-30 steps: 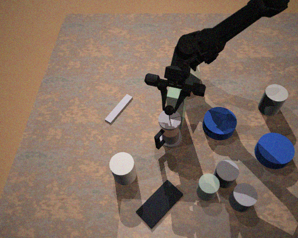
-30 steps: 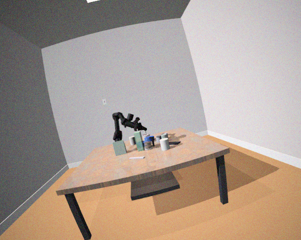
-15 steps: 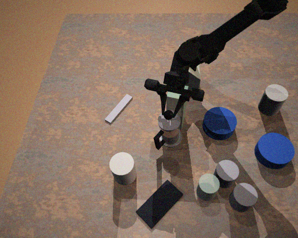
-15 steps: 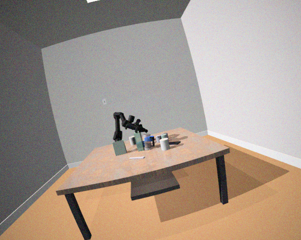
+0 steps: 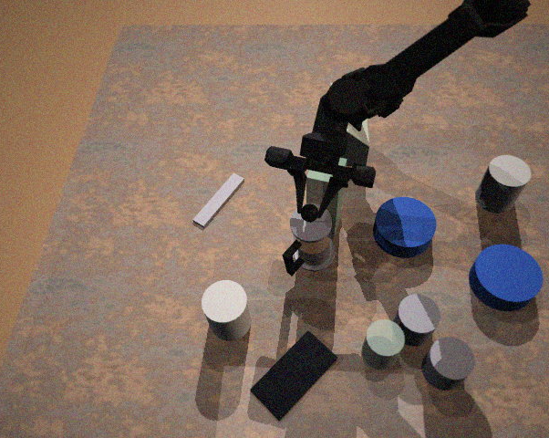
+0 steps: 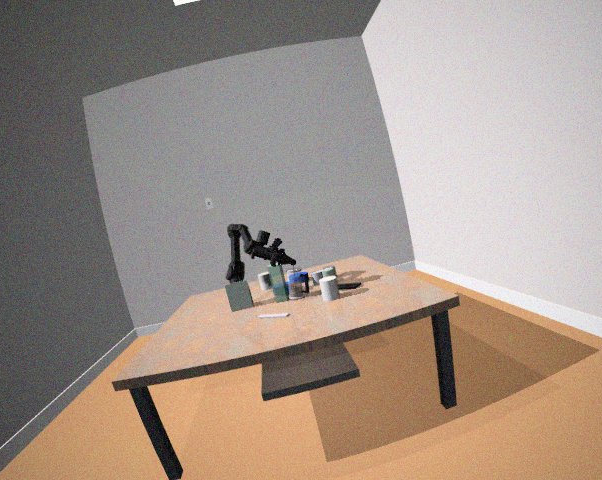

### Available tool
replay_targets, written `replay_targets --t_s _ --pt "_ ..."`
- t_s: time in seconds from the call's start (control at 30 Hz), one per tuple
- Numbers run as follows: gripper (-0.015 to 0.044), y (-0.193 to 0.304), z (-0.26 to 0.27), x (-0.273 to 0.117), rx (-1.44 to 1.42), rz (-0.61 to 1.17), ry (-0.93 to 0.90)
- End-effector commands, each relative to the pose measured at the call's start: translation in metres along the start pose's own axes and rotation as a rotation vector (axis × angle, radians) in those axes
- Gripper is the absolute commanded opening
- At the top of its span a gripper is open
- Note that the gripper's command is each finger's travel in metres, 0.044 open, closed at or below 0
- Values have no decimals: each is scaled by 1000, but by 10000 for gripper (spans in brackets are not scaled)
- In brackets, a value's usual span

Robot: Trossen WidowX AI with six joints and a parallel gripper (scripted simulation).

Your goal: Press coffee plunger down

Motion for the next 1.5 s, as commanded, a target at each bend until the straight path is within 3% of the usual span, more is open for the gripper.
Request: replay_targets --t_s 0.0,1.27,1.47 --pt "130 5 0 4 9 24 2" --pt "130 0 -1 4 4 11 -1" --pt "287 0 -1 4 4 11 -1"
Point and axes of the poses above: the point midway between the two fingers, 35 mm back from their tips, its own x axis out along the fingers, its own z axis across the jaws, y = z × x, the point moved 9 cm from there along -x, back along the fingers, and after that the axes turned 3 degrees about x, right-handed, at the moved point
